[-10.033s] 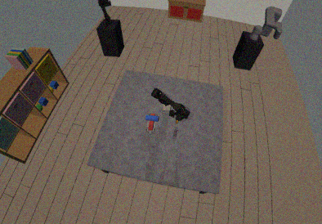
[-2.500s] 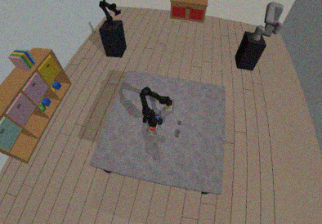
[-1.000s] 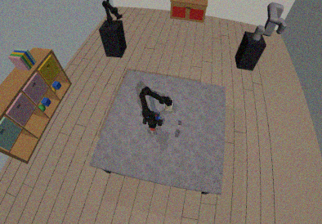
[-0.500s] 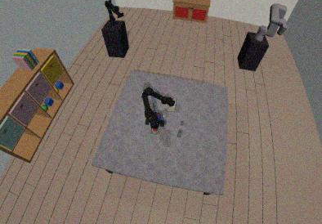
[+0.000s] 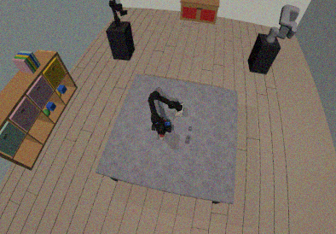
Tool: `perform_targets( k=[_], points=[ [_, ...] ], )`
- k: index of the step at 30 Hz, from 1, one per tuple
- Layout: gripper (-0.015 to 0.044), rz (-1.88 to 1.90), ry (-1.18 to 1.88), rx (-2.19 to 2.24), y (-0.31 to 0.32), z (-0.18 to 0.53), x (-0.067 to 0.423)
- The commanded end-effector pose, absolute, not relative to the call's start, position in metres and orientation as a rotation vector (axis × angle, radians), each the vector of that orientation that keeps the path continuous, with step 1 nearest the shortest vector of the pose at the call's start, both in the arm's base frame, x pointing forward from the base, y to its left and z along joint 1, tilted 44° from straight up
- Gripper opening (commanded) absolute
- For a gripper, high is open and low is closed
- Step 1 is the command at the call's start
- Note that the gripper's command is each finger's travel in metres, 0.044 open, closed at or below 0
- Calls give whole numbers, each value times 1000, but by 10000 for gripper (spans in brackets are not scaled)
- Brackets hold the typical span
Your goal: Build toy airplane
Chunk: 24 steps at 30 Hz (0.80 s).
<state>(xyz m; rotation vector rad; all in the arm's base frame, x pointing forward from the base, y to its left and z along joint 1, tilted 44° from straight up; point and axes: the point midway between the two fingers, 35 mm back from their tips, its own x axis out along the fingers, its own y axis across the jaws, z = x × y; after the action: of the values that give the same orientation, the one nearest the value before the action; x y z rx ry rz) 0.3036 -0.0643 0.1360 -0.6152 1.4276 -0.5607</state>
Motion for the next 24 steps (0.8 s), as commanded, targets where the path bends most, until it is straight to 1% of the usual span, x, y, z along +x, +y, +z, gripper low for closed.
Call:
perform_targets(
  k=[1,10,17,24],
  points=[
    [260,-561,1427,-615,-64,136,304],
    [260,-560,1427,-615,-62,138,304],
    [260,-539,1410,-631,-3,199,297],
    [260,-539,1409,-632,-1,201,300]
  ],
)
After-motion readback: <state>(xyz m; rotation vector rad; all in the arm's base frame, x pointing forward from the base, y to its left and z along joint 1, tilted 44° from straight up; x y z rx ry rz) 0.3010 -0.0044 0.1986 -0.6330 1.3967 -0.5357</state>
